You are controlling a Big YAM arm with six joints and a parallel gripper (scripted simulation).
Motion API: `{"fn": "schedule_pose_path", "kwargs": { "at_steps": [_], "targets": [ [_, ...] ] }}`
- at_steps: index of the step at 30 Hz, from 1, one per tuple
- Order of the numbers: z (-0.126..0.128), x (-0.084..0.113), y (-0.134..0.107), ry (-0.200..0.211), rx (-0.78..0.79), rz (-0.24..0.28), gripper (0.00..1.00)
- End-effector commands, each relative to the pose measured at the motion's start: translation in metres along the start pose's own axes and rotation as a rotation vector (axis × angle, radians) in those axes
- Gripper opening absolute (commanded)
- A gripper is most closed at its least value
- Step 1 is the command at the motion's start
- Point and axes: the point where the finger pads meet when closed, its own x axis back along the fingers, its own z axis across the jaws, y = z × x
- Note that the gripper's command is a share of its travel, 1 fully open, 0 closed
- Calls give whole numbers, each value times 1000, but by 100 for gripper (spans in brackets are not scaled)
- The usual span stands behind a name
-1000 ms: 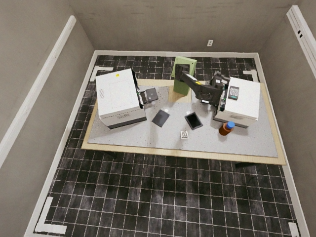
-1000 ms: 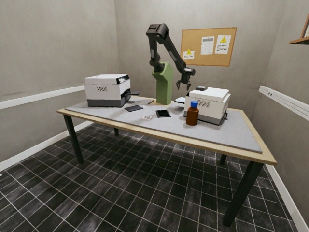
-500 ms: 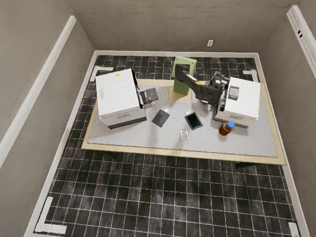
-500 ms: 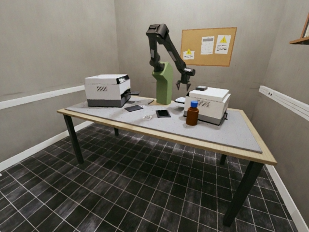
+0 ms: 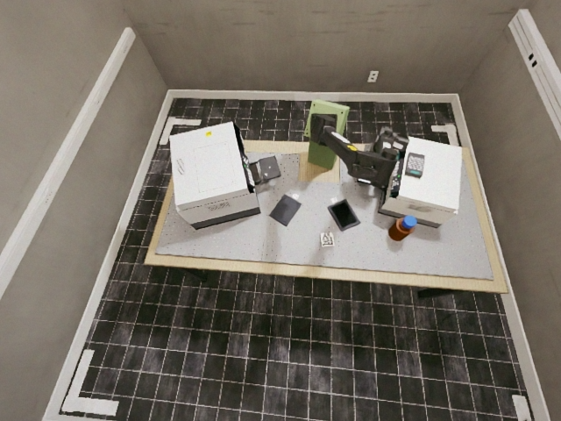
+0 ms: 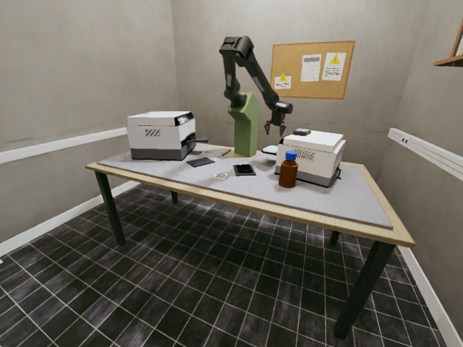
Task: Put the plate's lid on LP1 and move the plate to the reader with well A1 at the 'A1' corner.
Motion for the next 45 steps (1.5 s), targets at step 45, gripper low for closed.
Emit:
{"fn": "schedule_pose_path", "kwargs": {
  "at_steps": [45],
  "targets": [
    [12, -22, -1, 20, 29, -6, 100]
  ]
}}
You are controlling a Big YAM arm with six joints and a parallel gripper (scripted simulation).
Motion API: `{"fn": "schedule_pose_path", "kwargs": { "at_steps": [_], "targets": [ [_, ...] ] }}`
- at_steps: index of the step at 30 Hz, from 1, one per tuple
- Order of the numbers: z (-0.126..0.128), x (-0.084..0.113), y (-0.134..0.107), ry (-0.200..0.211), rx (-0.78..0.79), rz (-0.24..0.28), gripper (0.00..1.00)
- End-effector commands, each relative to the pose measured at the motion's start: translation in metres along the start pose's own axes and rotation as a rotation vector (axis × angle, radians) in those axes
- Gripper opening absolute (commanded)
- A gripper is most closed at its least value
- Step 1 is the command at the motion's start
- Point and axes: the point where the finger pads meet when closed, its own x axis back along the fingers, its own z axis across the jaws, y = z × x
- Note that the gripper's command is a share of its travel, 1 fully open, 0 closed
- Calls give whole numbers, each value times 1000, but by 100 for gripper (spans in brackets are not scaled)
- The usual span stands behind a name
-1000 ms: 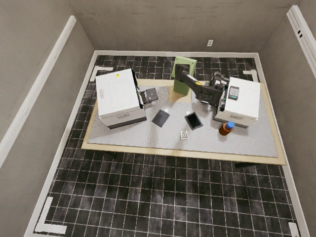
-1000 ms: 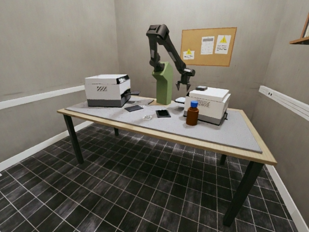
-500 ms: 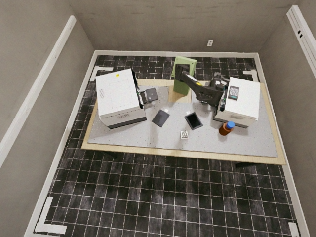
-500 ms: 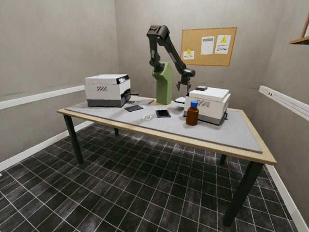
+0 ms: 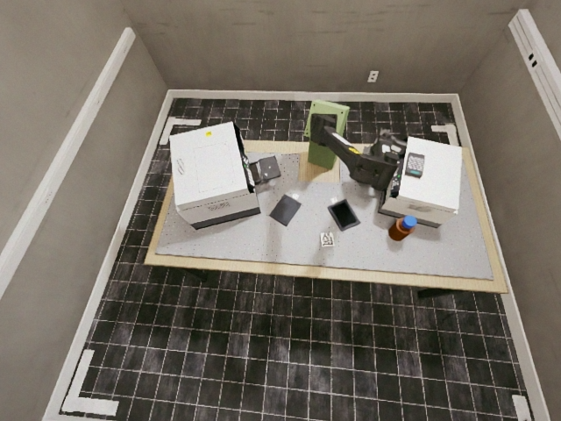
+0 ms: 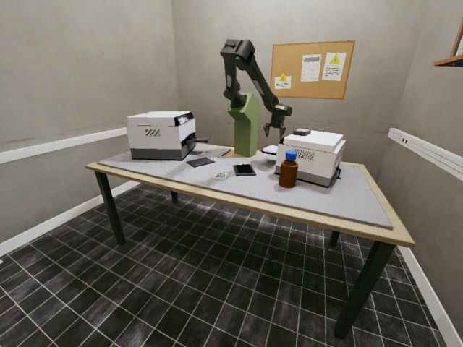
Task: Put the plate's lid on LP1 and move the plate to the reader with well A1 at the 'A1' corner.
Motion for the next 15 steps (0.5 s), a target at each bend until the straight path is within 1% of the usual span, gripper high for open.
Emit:
{"fn": "schedule_pose_path", "kwargs": {
  "at_steps": [1, 2, 5, 9, 15],
  "targets": [
    [11, -7, 1, 18, 15, -7, 100],
    [11, -7, 1, 18, 15, -7, 100],
    [-1, -6, 0, -4, 3, -4, 100],
    [-6, -11, 0, -2, -2, -4, 100],
    [6, -16, 1, 13, 7, -7, 100]
  ]
}}
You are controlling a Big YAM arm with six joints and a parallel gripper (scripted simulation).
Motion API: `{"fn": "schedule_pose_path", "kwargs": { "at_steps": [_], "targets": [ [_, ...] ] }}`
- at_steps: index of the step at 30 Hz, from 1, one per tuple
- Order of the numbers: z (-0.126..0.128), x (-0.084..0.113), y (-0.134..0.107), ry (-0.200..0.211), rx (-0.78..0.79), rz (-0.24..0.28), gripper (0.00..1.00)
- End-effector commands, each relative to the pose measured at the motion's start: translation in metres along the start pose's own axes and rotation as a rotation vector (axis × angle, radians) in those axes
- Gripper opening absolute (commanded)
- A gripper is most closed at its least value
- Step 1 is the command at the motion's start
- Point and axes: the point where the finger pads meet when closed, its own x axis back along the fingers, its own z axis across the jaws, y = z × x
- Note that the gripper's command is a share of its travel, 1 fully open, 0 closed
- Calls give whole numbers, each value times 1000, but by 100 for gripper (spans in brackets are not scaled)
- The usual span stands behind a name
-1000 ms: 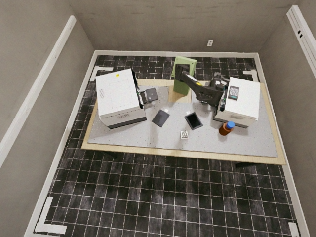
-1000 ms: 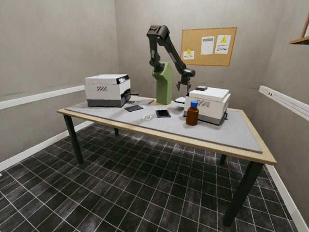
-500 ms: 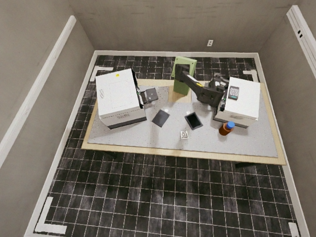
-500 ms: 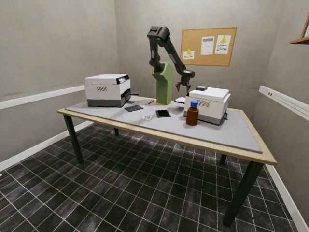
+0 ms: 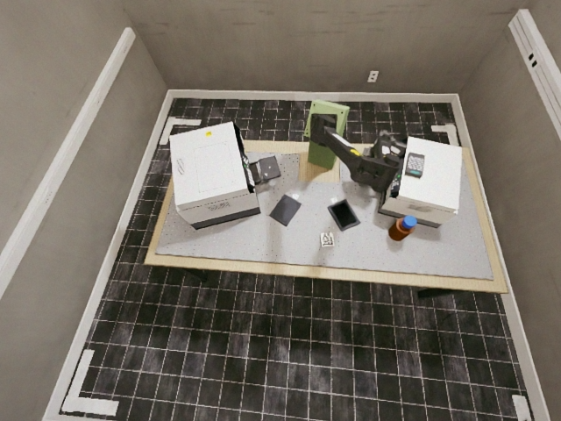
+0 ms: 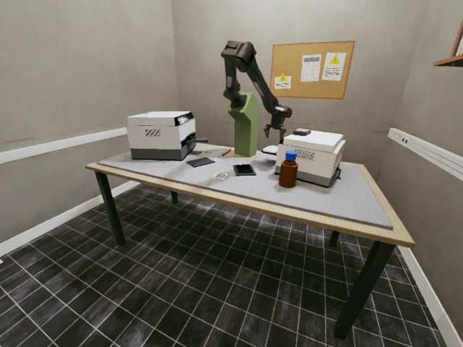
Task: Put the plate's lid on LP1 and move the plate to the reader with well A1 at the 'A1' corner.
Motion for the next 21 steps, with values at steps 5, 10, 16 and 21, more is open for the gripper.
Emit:
{"fn": "schedule_pose_path", "kwargs": {
  "at_steps": [5, 10, 16, 21],
  "targets": [
    [11, -6, 1, 13, 15, -6, 100],
    [12, -10, 0, 15, 13, -6, 100],
    [2, -15, 0, 6, 3, -3, 100],
    [-1, -18, 0, 1, 0, -2, 100]
  ]
}}
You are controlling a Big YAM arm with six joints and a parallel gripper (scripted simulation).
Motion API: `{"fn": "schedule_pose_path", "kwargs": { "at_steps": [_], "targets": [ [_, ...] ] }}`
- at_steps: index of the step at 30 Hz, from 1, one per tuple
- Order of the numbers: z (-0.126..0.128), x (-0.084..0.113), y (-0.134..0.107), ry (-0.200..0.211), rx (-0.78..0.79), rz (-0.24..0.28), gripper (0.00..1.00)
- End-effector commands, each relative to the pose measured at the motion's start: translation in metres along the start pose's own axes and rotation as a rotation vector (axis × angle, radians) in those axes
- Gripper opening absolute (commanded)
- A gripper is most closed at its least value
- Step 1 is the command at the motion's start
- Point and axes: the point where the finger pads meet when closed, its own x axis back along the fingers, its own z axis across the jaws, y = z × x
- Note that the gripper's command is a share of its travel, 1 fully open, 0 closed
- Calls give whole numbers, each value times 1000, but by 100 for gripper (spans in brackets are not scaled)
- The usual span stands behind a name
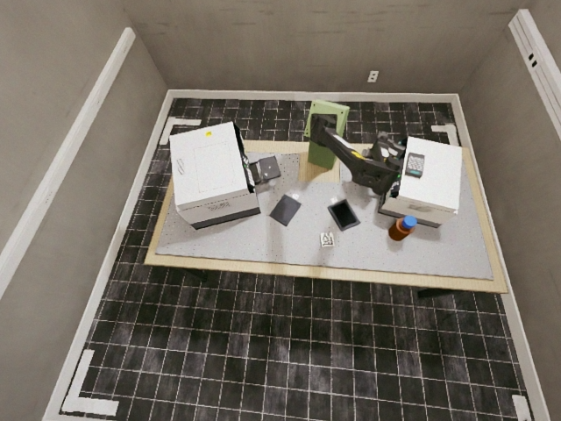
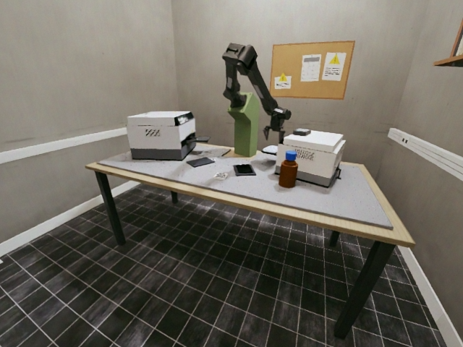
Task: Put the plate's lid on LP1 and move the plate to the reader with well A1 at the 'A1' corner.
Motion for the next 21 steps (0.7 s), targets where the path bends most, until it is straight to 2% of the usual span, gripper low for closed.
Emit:
{"fn": "schedule_pose_path", "kwargs": {
  "at_steps": [1, 4, 12, 21],
  "targets": [
    [-7, -5, -1, -7, -9, -2, 100],
    [-12, -4, -3, -17, -21, 0, 100],
    [9, -10, 2, 16, 14, -7, 100],
    [9, -11, -1, 8, 6, -5, 100]
  ]
}}
